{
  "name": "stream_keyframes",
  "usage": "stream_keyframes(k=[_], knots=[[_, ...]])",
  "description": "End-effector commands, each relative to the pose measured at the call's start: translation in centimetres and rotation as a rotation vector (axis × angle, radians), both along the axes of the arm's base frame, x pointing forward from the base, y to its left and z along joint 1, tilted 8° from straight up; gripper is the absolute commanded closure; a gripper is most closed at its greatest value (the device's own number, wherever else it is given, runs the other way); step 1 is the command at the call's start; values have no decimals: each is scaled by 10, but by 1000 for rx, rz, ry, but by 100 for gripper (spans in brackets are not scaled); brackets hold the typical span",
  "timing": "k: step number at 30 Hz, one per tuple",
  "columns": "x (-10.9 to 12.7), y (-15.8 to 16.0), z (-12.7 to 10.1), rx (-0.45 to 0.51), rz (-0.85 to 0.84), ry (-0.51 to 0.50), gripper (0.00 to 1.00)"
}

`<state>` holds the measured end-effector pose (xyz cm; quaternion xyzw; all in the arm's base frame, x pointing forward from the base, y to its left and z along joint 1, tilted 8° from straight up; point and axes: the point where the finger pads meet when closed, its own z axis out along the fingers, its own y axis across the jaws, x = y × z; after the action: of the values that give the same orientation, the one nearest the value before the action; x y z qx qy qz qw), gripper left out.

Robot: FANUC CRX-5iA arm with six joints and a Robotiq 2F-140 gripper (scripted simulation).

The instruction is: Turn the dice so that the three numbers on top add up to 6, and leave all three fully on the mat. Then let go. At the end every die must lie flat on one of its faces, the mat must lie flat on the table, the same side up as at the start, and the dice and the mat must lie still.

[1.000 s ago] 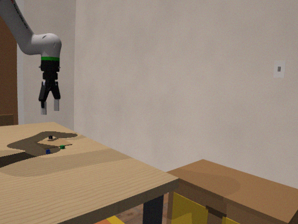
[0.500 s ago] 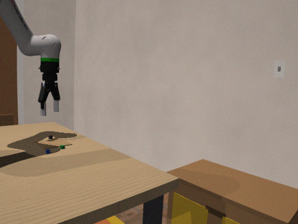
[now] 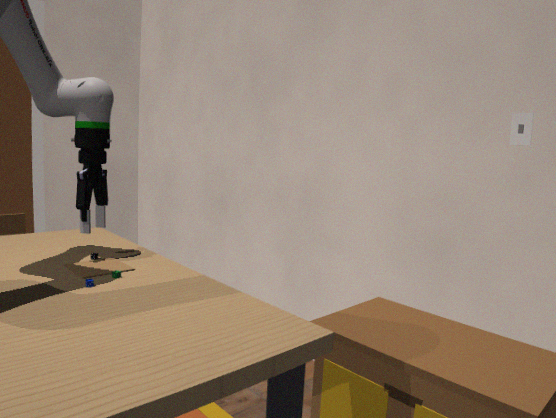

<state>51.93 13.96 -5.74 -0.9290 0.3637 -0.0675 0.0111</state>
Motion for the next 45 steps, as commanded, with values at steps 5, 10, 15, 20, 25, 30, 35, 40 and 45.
stream_keyframes(k=[5,10,15,20,25,30,35,40,45], knots=[[0,0,0,0,0,0,81],[0,0,0,0,0,0,81],[0,0,0,0,0,0,81],[0,0,0,0,0,0,81],[0,0,0,0,0,0,81],[0,0,0,0,0,0,81],[0,0,-1,0,0,-1,81],[1,0,-3,-1,0,-1,81],[1,0,-8,-1,0,-1,81]])
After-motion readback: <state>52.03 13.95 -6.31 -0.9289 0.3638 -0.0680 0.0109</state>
